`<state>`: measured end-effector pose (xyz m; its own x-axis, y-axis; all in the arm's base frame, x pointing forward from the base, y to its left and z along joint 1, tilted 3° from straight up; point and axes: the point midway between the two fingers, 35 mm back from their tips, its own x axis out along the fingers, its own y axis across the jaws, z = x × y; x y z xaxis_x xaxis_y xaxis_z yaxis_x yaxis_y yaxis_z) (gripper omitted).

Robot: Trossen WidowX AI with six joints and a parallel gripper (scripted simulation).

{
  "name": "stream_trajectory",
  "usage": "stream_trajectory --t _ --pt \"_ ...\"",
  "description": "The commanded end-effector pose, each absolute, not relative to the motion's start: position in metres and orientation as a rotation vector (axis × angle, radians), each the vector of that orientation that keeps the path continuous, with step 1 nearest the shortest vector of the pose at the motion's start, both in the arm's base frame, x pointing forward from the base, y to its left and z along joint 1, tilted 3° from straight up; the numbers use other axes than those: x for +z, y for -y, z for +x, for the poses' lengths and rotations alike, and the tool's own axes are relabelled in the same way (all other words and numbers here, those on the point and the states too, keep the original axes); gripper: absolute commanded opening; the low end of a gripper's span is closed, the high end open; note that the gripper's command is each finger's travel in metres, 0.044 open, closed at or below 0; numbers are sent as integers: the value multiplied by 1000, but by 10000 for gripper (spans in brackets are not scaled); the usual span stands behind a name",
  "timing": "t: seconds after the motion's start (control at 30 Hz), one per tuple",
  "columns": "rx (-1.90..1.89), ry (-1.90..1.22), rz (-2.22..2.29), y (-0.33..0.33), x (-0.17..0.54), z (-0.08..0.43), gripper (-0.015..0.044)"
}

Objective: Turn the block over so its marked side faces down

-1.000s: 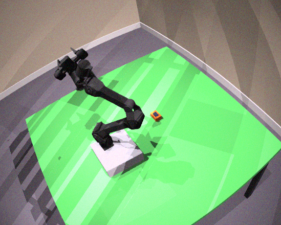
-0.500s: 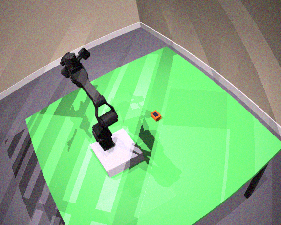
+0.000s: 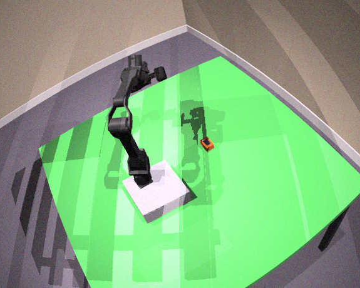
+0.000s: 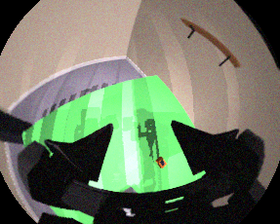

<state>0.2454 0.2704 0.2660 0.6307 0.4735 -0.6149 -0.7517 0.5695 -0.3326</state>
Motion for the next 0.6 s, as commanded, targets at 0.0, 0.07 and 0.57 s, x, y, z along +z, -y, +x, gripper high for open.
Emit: stream_trajectory --t 0.0,0.07,0.57 --pt "646 -707 -573 -238 225 283 440" --pt "584 -816 -534 -216 205 300 440" --pt "-22 -1489 58 -27 86 350 440"
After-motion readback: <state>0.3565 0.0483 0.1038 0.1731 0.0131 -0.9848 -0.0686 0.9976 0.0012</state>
